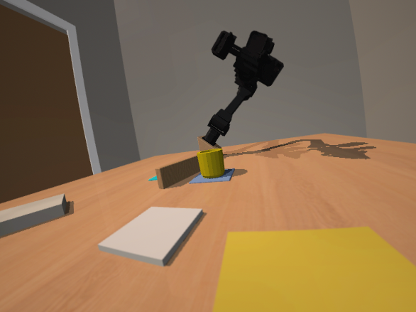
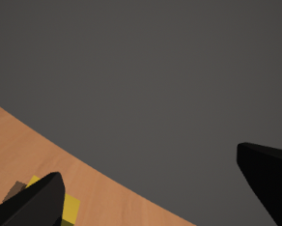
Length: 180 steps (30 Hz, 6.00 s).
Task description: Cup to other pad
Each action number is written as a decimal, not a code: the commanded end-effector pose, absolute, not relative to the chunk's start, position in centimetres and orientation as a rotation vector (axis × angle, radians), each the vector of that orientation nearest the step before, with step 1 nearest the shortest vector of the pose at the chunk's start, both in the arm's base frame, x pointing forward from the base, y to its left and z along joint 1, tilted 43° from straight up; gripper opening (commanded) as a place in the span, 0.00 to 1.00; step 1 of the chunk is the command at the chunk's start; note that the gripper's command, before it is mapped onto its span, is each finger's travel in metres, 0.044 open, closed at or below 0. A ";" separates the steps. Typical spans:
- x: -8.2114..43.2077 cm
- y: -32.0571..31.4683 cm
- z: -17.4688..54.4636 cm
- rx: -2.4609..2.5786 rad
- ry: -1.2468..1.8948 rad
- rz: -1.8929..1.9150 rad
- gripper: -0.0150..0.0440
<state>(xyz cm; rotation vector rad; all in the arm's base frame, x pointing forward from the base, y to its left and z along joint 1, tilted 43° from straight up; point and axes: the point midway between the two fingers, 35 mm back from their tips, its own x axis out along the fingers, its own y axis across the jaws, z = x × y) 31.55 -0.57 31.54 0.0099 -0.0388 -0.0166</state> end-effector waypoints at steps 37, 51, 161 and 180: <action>27.5 0.0 9.1 1.430 1.672 -0.286 0.54; 27.7 0.8 8.2 1.429 1.672 -0.287 0.54; 27.8 -1.3 9.9 1.435 1.669 -0.289 0.25; 26.1 -4.6 7.1 1.428 1.671 -0.290 0.25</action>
